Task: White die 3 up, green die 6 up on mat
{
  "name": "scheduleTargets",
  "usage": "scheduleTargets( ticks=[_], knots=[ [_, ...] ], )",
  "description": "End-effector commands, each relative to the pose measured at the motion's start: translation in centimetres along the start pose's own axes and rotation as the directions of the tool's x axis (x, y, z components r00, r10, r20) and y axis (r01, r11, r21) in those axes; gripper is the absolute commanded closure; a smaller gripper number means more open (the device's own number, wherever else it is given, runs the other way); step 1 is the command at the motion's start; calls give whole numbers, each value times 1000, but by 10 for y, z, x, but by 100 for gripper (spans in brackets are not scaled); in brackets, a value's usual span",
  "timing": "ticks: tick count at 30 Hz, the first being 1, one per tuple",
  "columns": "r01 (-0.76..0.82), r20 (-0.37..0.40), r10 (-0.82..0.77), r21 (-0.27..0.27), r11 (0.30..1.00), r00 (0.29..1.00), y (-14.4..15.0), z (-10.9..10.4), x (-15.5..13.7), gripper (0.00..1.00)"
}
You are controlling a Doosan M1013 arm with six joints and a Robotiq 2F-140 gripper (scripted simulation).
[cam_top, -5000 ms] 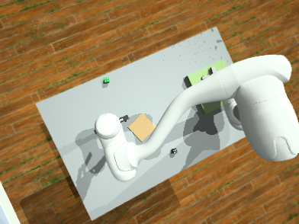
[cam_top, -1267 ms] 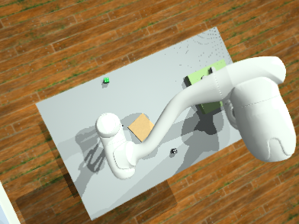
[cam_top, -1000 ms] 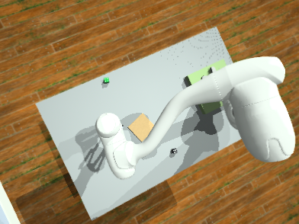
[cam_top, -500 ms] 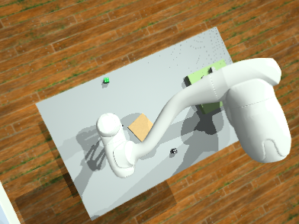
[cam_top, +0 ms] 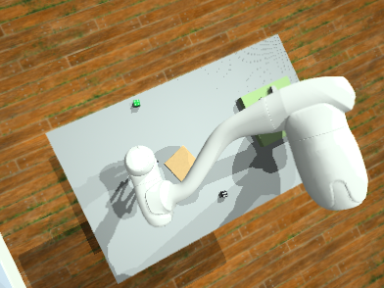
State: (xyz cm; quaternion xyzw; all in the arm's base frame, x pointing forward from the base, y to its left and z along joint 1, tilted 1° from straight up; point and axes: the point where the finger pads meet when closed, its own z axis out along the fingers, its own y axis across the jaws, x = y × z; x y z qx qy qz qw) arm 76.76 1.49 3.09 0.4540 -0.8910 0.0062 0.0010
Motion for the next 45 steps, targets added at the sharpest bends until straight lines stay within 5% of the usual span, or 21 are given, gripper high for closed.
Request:
scheduleTargets(
  ticks=[1, 45],
  knots=[
    [0, 0, 0, 0, 1000, 1000, 0, 1, 0, 65],
    [0, 0, 0, 0, 1000, 1000, 0, 8, 0, 65]
  ],
)
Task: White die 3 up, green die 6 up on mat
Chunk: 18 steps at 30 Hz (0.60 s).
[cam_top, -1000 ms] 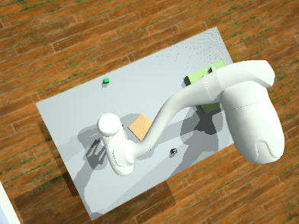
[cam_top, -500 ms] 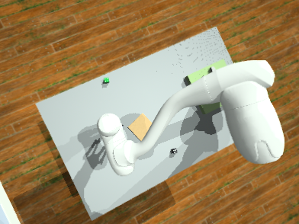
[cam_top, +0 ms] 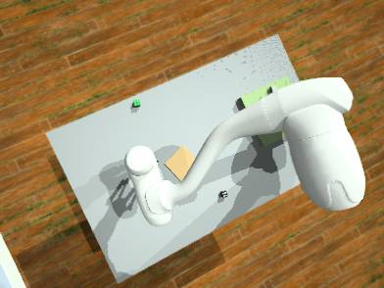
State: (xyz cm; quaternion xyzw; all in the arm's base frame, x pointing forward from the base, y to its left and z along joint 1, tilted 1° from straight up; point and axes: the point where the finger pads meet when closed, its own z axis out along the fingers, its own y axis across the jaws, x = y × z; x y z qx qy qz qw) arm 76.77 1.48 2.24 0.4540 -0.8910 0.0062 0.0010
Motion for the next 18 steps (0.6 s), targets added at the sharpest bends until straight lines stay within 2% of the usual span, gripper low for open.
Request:
scheduleTargets(
  ticks=[1, 18],
  knots=[
    [0, 0, 0, 0, 1000, 1000, 0, 0, 0, 65],
    [0, 0, 0, 0, 1000, 1000, 0, 4, 0, 65]
  ],
)
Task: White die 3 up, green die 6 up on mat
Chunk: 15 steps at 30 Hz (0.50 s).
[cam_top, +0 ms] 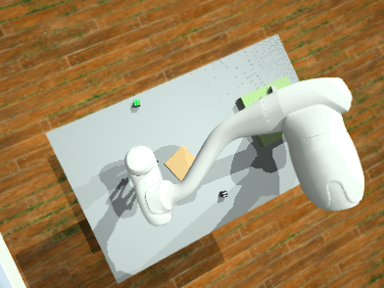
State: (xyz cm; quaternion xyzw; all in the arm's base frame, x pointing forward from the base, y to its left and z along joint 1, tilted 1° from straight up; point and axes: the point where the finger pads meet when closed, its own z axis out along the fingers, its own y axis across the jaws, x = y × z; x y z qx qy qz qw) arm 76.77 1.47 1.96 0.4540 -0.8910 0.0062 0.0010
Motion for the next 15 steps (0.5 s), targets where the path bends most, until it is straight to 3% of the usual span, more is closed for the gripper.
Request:
scheduleTargets(
  ticks=[1, 15],
  knots=[
    [0, 0, 0, 0, 1000, 1000, 0, 3, 0, 65],
    [0, 0, 0, 0, 1000, 1000, 0, 26, 0, 65]
  ],
)
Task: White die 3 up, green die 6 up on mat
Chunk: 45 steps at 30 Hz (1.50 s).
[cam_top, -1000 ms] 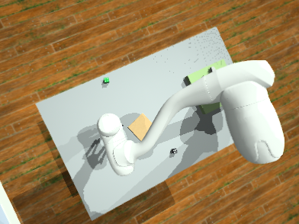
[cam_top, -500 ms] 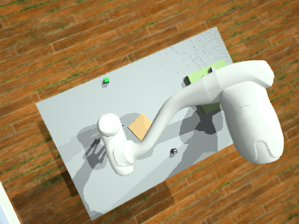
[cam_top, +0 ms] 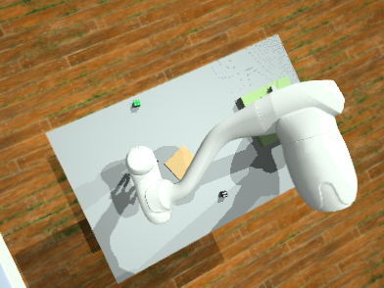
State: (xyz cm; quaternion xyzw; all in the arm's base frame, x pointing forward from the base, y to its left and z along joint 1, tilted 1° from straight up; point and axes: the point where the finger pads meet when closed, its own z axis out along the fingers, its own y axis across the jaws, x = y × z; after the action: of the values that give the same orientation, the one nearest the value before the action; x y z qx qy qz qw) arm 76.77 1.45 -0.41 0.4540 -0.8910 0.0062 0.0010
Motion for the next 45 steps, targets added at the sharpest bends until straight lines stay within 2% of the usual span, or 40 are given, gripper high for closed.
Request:
scheduleTargets(
  ticks=[1, 45],
  knots=[
    [0, 0, 0, 0, 1000, 1000, 0, 4, 0, 65],
    [0, 0, 0, 0, 1000, 1000, 0, 8, 0, 65]
  ],
)
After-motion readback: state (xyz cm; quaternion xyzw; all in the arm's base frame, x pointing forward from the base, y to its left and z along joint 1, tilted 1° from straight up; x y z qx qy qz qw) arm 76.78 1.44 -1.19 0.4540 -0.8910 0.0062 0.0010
